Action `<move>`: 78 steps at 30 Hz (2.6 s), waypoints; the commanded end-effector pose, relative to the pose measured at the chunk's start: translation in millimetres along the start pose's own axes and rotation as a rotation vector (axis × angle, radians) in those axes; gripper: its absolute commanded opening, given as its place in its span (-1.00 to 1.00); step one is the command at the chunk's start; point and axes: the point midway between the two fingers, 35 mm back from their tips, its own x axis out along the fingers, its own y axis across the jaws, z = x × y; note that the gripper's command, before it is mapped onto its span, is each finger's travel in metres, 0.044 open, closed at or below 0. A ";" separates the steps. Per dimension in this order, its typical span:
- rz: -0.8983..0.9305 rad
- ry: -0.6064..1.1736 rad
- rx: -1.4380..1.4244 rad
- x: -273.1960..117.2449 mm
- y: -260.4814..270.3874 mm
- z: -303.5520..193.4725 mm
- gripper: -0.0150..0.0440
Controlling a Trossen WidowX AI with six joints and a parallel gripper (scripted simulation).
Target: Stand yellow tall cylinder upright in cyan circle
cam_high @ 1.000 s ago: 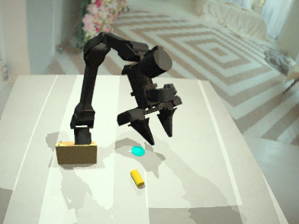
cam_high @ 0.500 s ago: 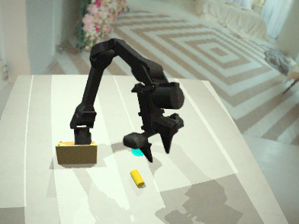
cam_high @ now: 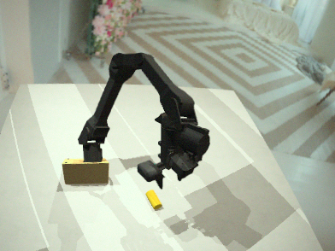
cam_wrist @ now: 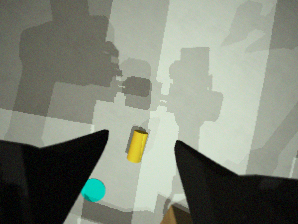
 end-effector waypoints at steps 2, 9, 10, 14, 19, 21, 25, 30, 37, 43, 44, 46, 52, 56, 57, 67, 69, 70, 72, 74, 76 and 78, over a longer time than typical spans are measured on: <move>-0.014 0.106 0.047 21.0 1.5 -17.9 0.56; -0.044 0.233 0.104 43.4 3.5 -41.5 0.56; -0.045 0.236 0.106 43.9 3.6 -42.2 0.56; -0.045 0.236 0.106 51.7 4.1 -42.7 0.56; -0.043 0.235 0.105 106.0 4.9 -52.5 0.56; -0.043 0.237 0.105 126.9 3.7 -59.3 0.56; -0.042 0.240 0.104 151.4 0.9 -69.5 0.56; -0.042 0.240 0.104 151.4 0.9 -69.5 0.20; -0.042 0.240 0.104 151.4 0.9 -69.5 -0.14; -0.042 0.238 0.105 139.4 2.5 -64.2 -0.14; -0.042 0.238 0.105 136.7 2.8 -63.0 -0.14; -0.043 0.237 0.105 131.1 3.3 -60.8 -0.14; -0.043 0.236 0.105 113.9 4.6 -54.9 -0.14; -0.044 0.235 0.105 102.1 5.0 -51.5 -0.14; -0.044 0.235 0.105 99.0 5.1 -50.7 -0.14; -0.045 0.235 0.106 68.0 4.9 -44.6 -0.14; -0.045 0.235 0.106 61.6 4.6 -43.8 -0.14; -0.045 0.235 0.106 58.4 4.5 -43.4 -0.14; -0.045 0.236 0.106 52.0 4.1 -42.8 -0.14; -0.045 0.236 0.106 46.1 3.7 -42.3 -0.14; -0.045 0.236 0.106 43.9 3.6 -42.1 -0.14; -0.044 0.236 0.096 43.2 4.9 -43.2 -0.14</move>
